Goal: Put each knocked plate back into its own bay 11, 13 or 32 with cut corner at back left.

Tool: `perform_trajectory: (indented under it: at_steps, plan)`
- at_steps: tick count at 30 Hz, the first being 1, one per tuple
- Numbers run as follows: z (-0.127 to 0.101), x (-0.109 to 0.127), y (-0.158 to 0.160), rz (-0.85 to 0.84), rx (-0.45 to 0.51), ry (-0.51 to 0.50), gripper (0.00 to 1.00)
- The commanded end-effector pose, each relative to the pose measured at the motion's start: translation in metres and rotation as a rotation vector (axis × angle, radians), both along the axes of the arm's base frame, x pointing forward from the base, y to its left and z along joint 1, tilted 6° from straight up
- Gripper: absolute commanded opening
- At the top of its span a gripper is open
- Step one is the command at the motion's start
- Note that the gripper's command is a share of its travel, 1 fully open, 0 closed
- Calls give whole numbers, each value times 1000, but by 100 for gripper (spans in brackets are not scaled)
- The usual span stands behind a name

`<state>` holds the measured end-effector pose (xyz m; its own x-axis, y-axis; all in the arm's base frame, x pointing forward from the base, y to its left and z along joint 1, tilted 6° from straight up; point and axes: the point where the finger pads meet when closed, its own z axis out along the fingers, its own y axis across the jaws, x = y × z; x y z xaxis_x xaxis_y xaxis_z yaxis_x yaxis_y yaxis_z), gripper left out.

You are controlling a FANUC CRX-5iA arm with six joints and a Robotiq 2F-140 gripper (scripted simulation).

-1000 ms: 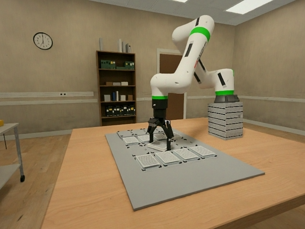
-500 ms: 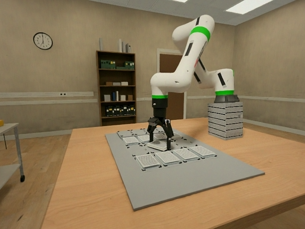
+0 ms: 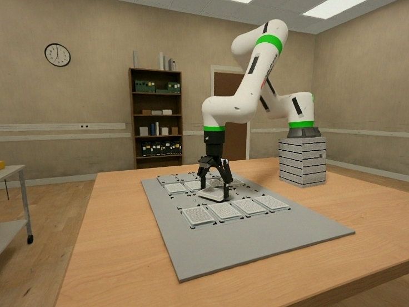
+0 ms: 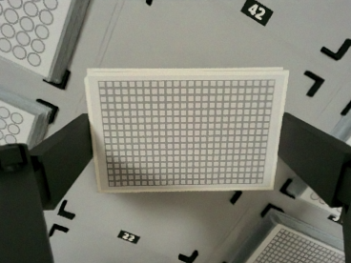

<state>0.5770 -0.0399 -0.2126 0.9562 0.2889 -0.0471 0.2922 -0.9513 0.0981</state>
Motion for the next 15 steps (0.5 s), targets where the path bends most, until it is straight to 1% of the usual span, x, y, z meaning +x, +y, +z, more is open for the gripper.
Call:
perform_trajectory:
  at_steps: [1,15]
  plan:
    - [5,1,1,1,0,-2,10]
    - [21,1,2,1,0,-2,10]
